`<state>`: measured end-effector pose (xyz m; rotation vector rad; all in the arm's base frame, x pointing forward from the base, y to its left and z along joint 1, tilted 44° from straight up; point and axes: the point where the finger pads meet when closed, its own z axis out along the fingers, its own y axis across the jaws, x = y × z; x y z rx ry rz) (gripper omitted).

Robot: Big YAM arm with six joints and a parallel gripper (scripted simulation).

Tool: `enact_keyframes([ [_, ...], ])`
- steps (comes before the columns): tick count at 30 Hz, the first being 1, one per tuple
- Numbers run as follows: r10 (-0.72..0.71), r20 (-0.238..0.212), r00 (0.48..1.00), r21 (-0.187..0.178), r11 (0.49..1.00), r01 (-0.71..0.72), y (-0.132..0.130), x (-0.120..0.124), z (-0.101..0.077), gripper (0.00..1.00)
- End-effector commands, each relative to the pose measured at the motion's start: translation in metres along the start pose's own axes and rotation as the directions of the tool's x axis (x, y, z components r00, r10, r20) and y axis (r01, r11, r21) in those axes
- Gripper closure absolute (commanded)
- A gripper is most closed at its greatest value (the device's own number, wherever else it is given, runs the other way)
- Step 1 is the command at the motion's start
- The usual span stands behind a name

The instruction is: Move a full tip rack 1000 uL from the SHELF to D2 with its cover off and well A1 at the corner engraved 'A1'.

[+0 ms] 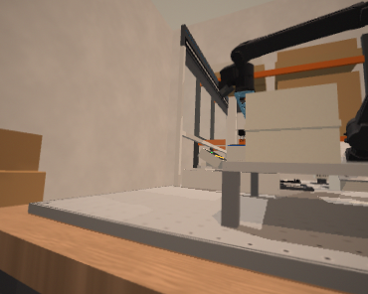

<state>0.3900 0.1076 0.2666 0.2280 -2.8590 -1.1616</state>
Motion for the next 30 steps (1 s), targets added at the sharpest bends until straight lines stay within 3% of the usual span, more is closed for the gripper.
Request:
enact_keyframes([
  [1,-0.026,0.047,0.999,0.011,1.0,0.026,0.004,-0.01,-0.025,0.0],
  [2,0.036,0.026,0.999,0.003,0.999,-0.036,-0.001,0.009,-0.014,1.0],
  [12,0.174,0.036,0.984,0.002,0.985,-0.174,-0.001,0.043,-0.002,1.0],
  [20,0.337,0.027,0.941,-0.003,0.942,-0.337,-0.001,0.083,0.008,1.0],
  [22,0.374,0.027,0.927,-0.004,0.927,-0.374,0.0,0.083,0.008,1.0],
  [24,0.396,0.043,0.917,-0.008,0.918,-0.396,0.004,0.068,-0.001,1.0],
  [26,0.461,0.01,0.888,-0.004,0.888,-0.461,-0.005,0.079,0.012,1.0],
  [29,0.48,0.008,0.877,-0.003,0.878,-0.48,-0.006,0.08,0.012,1.0],
  [30,0.467,0.044,0.883,-0.011,0.884,-0.467,0.005,0.074,0.0,1.0],
])
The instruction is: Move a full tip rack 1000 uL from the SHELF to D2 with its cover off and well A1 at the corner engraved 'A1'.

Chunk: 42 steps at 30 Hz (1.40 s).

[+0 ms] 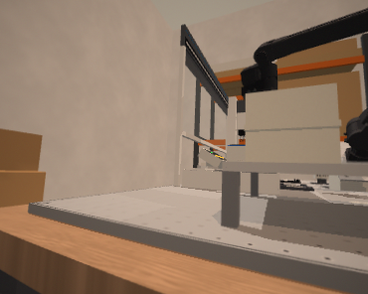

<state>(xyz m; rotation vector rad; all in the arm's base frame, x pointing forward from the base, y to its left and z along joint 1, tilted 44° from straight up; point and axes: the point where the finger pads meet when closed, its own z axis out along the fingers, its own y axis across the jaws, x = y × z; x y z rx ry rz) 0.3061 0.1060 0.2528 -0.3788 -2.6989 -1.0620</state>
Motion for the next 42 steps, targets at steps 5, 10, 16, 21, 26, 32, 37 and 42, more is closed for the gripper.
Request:
enact_keyframes([
  [5,0.151,0.043,0.988,-0.016,0.989,-0.15,0.008,-0.007,-0.016,1.0],
  [10,0.249,0.041,0.968,-0.02,0.968,-0.248,0.008,-0.007,-0.016,1.0],
  [16,0.307,0.04,0.951,-0.022,0.952,-0.306,0.008,-0.007,-0.015,1.0],
  [21,0.42,0.019,0.908,-0.013,0.908,-0.419,-0.01,0.024,-0.003,1.0],
  [26,0.511,0.018,0.859,-0.016,0.86,-0.511,-0.021,0.046,0.003,1.0],
  [32,0.594,0.016,0.804,-0.016,0.804,-0.594,-0.032,0.068,0.009,1.0],
  [37,0.66,0.007,0.752,-0.007,0.752,-0.66,-0.036,0.074,0.014,1.0],
  [42,0.716,0.02,0.698,-0.027,0.698,-0.715,-0.029,0.07,0.007,1.0],
])
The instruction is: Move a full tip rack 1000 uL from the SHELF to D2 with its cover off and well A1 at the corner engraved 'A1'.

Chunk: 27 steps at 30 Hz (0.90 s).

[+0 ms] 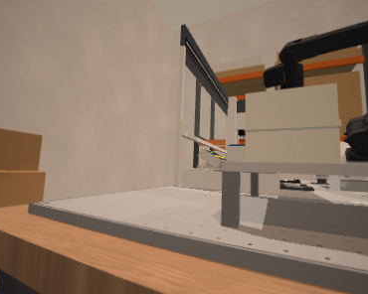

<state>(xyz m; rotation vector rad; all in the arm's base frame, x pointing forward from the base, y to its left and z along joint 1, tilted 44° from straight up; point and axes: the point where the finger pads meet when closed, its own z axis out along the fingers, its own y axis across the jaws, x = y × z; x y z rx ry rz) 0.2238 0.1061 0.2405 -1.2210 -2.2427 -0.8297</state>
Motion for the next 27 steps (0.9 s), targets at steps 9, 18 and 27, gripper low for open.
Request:
enact_keyframes([
  [9,0.217,0.016,0.976,-0.028,0.976,-0.217,0.006,0.0,-0.01,1.0],
  [18,0.352,0.012,0.936,-0.029,0.936,-0.351,0.006,0.0,-0.01,1.0],
  [27,0.405,0.003,0.914,-0.005,0.914,-0.405,-0.013,-0.032,-0.003,1.0],
])
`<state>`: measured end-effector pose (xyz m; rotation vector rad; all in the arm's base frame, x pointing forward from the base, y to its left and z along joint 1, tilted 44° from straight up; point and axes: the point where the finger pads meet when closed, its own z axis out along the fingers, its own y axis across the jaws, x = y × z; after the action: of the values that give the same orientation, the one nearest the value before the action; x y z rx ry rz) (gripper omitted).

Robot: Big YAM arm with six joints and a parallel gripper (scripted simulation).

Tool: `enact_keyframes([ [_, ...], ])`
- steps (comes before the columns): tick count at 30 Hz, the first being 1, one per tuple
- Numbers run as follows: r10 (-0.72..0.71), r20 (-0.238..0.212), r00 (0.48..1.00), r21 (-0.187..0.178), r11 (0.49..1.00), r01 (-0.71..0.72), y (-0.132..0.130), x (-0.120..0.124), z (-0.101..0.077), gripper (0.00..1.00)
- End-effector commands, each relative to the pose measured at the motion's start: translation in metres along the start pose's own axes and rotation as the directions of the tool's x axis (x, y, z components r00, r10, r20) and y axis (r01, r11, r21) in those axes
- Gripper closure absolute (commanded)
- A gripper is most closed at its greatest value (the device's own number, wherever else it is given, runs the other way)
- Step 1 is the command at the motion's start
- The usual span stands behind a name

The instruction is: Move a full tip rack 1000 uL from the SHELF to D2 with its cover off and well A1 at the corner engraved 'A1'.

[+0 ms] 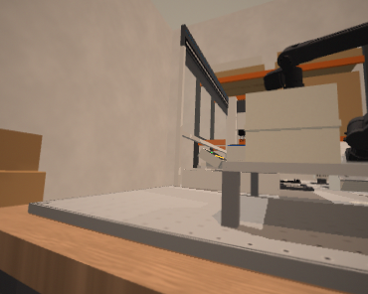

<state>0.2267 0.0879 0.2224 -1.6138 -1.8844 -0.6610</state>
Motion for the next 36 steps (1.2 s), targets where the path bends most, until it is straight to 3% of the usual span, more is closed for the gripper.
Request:
enact_keyframes([
  [1,-0.005,0.002,1.0,-0.007,1.0,0.005,0.001,-0.014,-0.003,1.0],
  [13,-0.014,0.008,1.0,-0.017,1.0,0.014,0.003,-0.076,-0.004,1.0],
  [16,-0.028,0.019,0.999,-0.031,0.999,0.029,0.01,-0.079,-0.011,1.0],
  [23,-0.014,0.008,1.0,-0.017,1.0,0.014,0.002,-0.116,-0.004,1.0],
  [36,-0.042,0.043,0.998,-0.045,0.998,0.044,0.018,-0.174,-0.021,1.0],
])
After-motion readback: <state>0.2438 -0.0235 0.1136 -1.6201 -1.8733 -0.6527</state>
